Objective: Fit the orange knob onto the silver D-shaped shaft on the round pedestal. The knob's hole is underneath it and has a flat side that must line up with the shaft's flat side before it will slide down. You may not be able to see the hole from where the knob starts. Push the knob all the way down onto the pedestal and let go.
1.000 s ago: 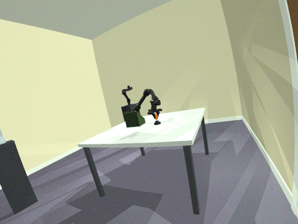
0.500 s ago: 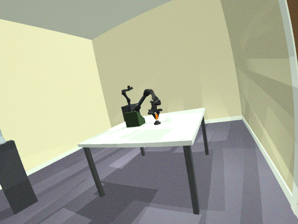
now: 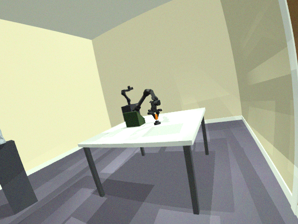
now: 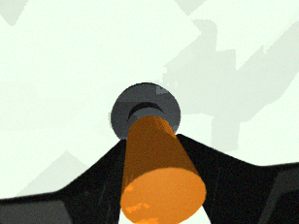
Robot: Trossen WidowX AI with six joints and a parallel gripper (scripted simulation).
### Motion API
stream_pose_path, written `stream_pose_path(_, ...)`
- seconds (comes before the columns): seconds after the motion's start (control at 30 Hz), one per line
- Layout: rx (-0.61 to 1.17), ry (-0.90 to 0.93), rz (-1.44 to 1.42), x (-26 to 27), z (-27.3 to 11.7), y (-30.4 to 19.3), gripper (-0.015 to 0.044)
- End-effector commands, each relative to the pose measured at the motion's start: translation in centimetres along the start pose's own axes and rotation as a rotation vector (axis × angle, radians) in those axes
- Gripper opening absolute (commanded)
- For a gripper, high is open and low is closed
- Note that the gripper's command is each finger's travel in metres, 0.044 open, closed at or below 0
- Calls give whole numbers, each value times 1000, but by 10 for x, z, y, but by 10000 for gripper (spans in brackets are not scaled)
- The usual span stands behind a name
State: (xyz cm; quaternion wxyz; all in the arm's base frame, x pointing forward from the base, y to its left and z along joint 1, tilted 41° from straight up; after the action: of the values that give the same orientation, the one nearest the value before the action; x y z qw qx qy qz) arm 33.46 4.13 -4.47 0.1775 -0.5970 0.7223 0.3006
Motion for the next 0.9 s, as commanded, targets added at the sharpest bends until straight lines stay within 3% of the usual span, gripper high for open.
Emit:
stream_pose_path(0.0, 2, -1, 4, 1, 1, 0, 0)
stream_pose_path(0.87, 1, 2, -11, 0, 18, 1, 0)
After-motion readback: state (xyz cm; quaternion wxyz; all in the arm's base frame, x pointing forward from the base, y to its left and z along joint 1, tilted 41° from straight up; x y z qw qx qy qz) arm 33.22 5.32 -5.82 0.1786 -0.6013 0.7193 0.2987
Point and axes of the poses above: the point midway between the two fingers, 35 mm back from their tips, its own z axis out along the fingers, its own x axis across the jaws, y = z × x, the point moved 1 cm from there along -z, back along the fingers, and after that the axes turned 8 degrees about -z, right-handed, at the moved point
